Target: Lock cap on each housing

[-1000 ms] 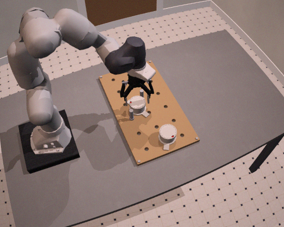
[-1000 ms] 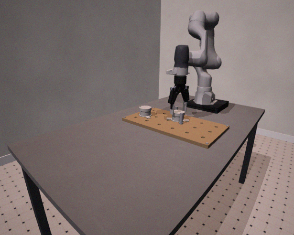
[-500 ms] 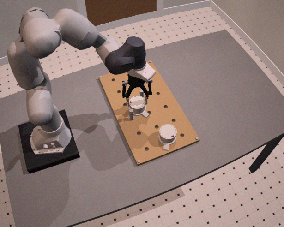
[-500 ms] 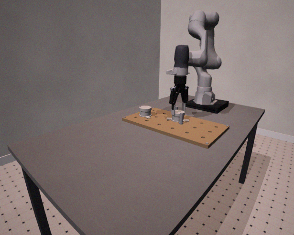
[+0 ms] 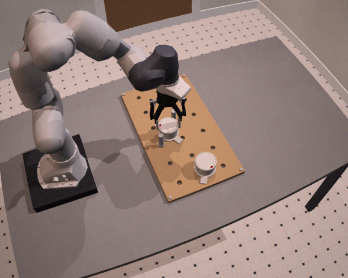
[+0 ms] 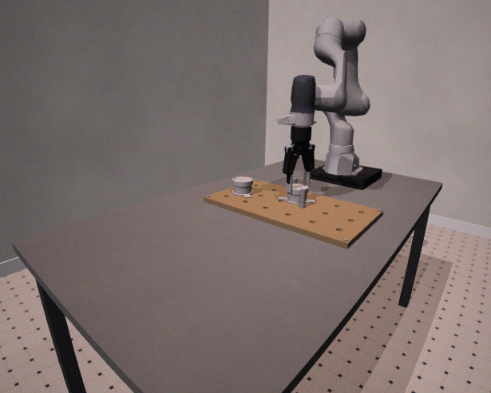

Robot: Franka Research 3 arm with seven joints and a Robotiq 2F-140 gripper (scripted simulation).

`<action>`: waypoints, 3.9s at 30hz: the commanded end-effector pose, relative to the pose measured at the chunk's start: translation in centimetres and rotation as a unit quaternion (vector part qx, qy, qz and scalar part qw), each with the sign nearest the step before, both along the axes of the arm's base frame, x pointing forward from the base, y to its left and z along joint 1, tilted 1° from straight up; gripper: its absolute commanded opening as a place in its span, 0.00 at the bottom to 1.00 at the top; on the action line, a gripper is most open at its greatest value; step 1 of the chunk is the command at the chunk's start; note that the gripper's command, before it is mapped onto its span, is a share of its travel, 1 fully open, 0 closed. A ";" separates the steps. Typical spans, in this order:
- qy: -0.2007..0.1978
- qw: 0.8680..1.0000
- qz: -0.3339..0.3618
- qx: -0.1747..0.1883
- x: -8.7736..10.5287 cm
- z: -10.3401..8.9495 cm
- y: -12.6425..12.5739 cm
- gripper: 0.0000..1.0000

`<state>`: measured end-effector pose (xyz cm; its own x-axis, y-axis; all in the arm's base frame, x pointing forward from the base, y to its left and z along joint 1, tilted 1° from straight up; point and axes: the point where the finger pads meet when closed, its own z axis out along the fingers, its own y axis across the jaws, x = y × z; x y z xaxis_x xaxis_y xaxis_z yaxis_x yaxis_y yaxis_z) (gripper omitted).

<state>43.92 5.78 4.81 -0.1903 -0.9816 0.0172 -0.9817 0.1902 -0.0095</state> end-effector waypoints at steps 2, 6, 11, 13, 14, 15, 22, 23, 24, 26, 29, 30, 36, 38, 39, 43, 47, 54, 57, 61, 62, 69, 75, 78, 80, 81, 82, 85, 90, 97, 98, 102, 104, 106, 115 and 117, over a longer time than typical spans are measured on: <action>0.000 1.000 -0.004 -0.001 0.0 -0.1 -0.1 0.10; 0.000 1.000 -0.004 -0.001 0.0 -0.1 -0.1 0.10; 0.000 1.000 -0.004 -0.001 0.0 -0.1 -0.1 0.10; 0.000 1.000 -0.004 -0.001 0.0 -0.1 -0.1 0.10; 0.000 1.000 -0.004 -0.001 0.0 -0.1 -0.1 0.10; 0.000 1.000 -0.004 -0.001 0.0 -0.1 -0.1 0.10; 0.000 1.000 -0.004 -0.001 0.0 -0.1 -0.1 0.10; 0.000 1.000 -0.004 -0.001 0.0 -0.1 -0.1 0.10; 0.000 1.000 -0.004 -0.001 0.0 -0.1 -0.1 0.10; 0.000 1.000 -0.004 -0.001 0.0 -0.1 -0.1 0.10; 0.000 1.000 -0.004 -0.001 0.0 -0.1 -0.1 0.10; 0.000 1.000 -0.004 -0.001 0.0 -0.1 -0.1 0.10; 0.000 1.000 -0.004 -0.001 0.0 -0.1 -0.1 0.10; 0.000 1.000 -0.004 -0.001 0.0 -0.1 -0.1 0.10; 0.000 1.000 -0.005 -0.001 0.0 -0.1 -0.1 0.10; 0.000 1.000 -0.016 -0.001 0.0 -0.1 -0.1 0.10; -0.001 0.999 -0.048 0.000 0.0 -0.1 -0.1 0.10; -0.002 0.994 -0.109 0.000 0.0 -0.1 -0.1 0.10; -0.003 0.989 -0.149 0.000 0.0 -0.1 -0.1 0.10; -0.004 0.981 -0.193 0.001 0.0 -0.1 -0.1 0.10; -0.004 0.979 -0.202 0.001 0.0 -0.1 -0.1 0.10; -0.004 0.974 -0.226 0.001 0.0 -0.1 -0.1 0.10; -0.004 0.974 -0.228 0.001 0.0 -0.1 -0.1 0.10; -0.004 0.971 -0.238 0.001 0.0 -0.1 -0.1 0.10; -0.005 0.968 -0.251 0.001 0.0 -0.1 -0.1 0.10; -0.005 0.966 -0.259 0.001 0.0 -0.1 -0.1 0.10; -0.005 0.963 -0.268 0.001 0.0 -0.1 -0.1 0.10; -0.006 0.953 -0.302 0.001 0.0 -0.1 -0.1 0.10; -0.006 0.940 -0.340 0.001 0.0 -0.1 -0.1 0.10; -0.008 0.910 -0.415 0.002 0.0 -0.1 -0.1 0.10; -0.008 0.907 -0.421 0.002 0.0 -0.1 -0.1 0.10; -0.008 0.900 -0.436 0.002 0.0 -0.1 -0.1 0.10; -0.008 0.900 -0.437 0.002 0.0 -0.1 -0.1 0.10; -0.008 0.899 -0.437 0.002 0.0 -0.1 -0.1 0.10; -0.008 0.899 -0.437 0.002 0.0 -0.1 -0.1 0.10; -0.008 0.899 -0.437 0.002 0.0 -0.1 -0.1 0.10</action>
